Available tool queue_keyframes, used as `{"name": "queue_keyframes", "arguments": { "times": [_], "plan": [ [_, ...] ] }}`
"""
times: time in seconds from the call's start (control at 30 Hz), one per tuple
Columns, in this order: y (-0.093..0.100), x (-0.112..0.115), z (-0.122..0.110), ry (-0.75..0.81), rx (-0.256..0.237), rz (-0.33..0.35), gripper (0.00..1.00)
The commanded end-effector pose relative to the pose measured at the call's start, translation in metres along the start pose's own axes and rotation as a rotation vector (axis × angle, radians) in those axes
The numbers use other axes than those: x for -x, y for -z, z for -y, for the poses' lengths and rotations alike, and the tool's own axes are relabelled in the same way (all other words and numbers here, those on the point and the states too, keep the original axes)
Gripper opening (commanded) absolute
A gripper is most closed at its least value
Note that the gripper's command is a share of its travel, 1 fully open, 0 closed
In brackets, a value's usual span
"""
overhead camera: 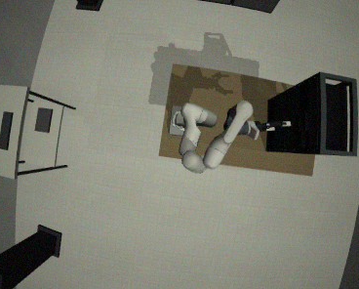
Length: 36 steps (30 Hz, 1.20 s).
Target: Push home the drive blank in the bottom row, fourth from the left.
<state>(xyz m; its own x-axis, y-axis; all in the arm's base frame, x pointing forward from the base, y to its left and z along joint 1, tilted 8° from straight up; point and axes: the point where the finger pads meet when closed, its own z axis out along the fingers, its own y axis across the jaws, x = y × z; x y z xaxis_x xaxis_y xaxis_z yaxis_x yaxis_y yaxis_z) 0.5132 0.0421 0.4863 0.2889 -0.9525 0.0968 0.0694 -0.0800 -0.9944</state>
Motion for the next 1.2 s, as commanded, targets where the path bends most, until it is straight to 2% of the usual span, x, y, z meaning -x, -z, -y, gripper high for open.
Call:
{"name": "queue_keyframes", "arguments": {
  "times": [0.0, 0.3, 1.17],
  "plan": [
    [-0.0004, -0.0224, 0.0077, -0.05, -0.046, -0.102, 1.0],
    [-0.0067, -0.024, 0.01, -0.073, -0.077, -0.133, 1.0],
    [-0.008, -0.0241, 0.0105, -0.078, -0.085, -0.14, 1.0]
  ]
}}
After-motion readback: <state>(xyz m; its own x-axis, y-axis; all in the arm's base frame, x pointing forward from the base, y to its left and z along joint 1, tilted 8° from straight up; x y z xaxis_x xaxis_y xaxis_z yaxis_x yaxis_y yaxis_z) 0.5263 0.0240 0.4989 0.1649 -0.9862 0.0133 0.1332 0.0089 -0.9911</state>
